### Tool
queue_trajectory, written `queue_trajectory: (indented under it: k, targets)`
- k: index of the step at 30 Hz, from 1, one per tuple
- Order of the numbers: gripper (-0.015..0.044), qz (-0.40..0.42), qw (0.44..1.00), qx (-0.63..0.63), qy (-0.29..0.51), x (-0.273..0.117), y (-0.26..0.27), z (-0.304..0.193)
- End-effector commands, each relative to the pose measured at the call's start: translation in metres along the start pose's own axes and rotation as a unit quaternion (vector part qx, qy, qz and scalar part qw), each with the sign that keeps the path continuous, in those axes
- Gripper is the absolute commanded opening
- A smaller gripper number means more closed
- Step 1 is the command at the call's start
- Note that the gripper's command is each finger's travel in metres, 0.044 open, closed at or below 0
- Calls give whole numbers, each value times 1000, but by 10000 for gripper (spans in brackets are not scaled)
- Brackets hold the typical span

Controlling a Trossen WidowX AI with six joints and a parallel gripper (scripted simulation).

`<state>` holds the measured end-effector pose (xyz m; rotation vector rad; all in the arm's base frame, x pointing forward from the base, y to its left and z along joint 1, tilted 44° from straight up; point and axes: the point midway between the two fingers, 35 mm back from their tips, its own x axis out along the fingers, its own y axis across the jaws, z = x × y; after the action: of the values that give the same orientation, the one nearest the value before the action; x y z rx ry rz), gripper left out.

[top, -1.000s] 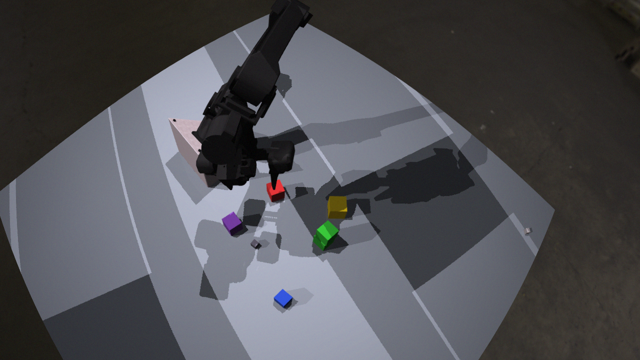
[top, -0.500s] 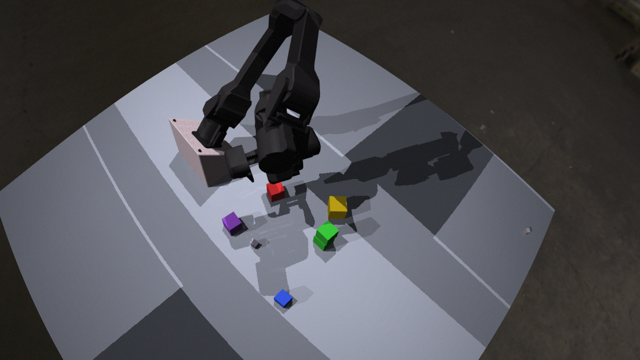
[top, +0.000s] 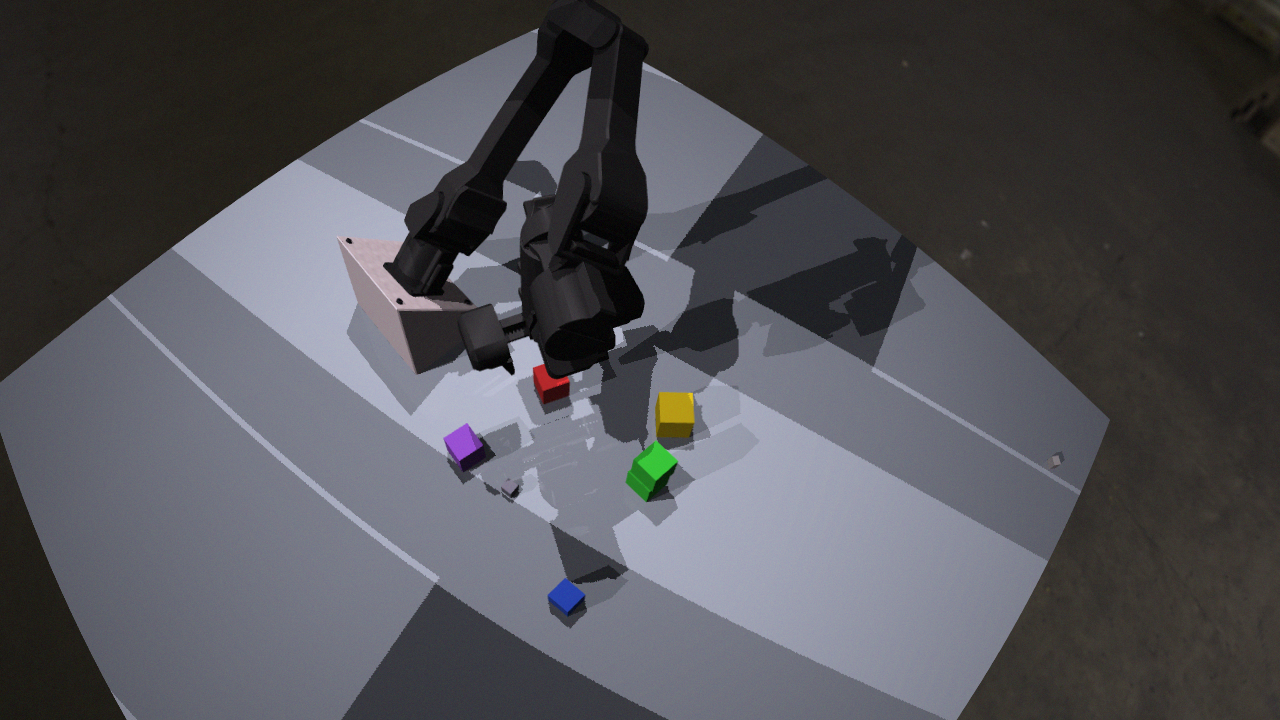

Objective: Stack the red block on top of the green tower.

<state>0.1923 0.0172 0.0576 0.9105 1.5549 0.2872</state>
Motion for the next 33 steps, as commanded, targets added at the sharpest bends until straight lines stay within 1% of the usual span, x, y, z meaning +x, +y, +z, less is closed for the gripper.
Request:
queue_trajectory:
  k: [1, 11, 33]
  targets:
    - [440, 3, 1000, 2, 3, 22, 1, -3]
    - [440, 3, 1000, 2, 3, 29, 3, -2]
    - [440, 4, 1000, 1, 4, 65, 3, -3]
